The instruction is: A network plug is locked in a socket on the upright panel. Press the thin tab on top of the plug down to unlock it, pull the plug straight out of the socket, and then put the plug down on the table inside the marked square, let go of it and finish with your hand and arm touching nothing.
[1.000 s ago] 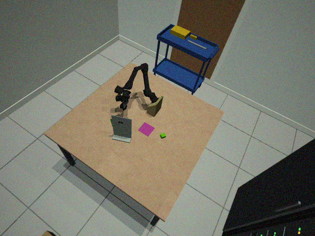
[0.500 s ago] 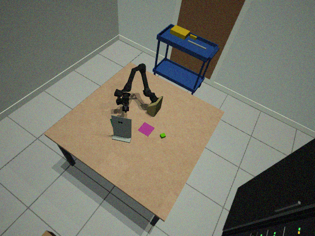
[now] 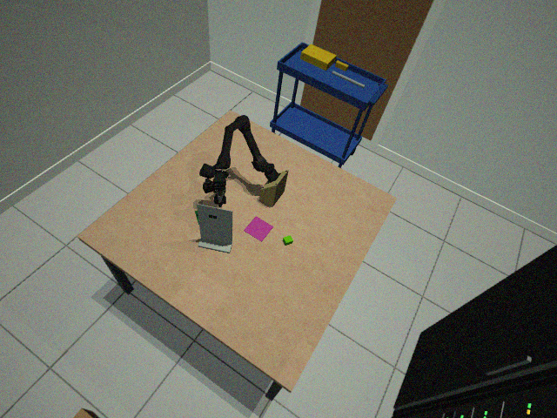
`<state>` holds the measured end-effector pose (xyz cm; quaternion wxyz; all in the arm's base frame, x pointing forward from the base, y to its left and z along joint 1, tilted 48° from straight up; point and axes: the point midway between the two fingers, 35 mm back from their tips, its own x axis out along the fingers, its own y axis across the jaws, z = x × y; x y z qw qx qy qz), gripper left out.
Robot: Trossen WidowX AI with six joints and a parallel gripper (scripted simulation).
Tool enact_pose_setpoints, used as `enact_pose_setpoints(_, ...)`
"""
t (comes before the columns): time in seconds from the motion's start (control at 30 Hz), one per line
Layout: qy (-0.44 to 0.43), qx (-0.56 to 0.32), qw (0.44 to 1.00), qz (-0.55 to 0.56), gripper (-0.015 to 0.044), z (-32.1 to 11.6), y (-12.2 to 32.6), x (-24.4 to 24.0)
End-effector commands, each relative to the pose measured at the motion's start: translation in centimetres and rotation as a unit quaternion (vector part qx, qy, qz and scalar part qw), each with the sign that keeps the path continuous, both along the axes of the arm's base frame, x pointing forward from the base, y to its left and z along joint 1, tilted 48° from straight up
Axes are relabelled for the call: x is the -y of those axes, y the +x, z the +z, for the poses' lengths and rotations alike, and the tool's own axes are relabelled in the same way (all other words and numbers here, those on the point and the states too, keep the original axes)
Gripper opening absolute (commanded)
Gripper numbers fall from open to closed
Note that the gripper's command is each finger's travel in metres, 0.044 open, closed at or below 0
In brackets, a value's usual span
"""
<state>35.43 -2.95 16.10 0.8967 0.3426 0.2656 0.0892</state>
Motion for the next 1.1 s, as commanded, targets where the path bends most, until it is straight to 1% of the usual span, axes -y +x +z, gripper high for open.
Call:
enact_pose_setpoints(0.0,0.000,0.001,1.000,-0.003,0.0156,0.1,0.6,0.0)
enact_pose_setpoints(1.07,0.000,0.002,1.000,-0.003,0.0156,-1.0,5.0,-0.8)
